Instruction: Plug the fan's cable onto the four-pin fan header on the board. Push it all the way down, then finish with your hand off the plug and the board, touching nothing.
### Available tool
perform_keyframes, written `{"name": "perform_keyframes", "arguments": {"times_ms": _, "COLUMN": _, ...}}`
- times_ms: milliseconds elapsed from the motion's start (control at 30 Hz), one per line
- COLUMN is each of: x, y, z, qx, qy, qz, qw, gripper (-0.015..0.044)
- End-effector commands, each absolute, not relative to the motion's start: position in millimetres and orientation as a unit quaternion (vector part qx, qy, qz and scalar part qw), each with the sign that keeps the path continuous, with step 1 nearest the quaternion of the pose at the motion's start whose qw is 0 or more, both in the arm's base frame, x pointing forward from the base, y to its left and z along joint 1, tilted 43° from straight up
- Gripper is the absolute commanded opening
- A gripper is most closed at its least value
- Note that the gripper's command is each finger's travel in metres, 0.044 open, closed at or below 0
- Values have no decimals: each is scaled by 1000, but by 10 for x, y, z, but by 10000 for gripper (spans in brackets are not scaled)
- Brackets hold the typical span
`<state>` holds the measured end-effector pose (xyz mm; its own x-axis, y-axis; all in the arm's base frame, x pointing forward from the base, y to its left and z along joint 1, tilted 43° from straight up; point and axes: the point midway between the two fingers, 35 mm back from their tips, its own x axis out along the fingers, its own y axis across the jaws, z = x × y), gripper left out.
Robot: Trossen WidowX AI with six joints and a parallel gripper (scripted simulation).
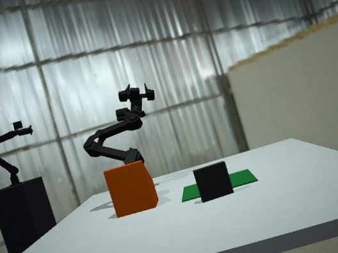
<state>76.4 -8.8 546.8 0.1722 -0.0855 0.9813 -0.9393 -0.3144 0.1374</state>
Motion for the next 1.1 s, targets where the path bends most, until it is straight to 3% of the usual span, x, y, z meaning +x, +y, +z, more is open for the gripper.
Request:
{"name": "perform_keyframes", "arguments": {"times_ms": 0, "x": 764, "y": -88, "z": 5468, "qx": 637, "qy": -402, "qz": 502, "qw": 425, "gripper": 426}}
{"name": "perform_keyframes", "arguments": {"times_ms": 100, "x": 878, "y": -70, "z": 5466, "qx": 639, "qy": -397, "qz": 487, "qw": 444, "gripper": 440}}
{"name": "perform_keyframes", "arguments": {"times_ms": 500, "x": 2697, "y": 71, "z": 4795, "qx": 609, "qy": -230, "qz": 229, "qw": 723, "gripper": 440}}
{"name": "perform_keyframes", "arguments": {"times_ms": 700, "x": 3085, "y": 71, "z": 4435, "qx": 583, "qy": -161, "qz": 168, "qw": 778, "gripper": 440}}
{"name": "perform_keyframes", "arguments": {"times_ms": 1067, "x": 3877, "y": -22, "z": 2895, "qx": 495, "qy": 150, "qz": 9, "qw": 856, "gripper": 440}}
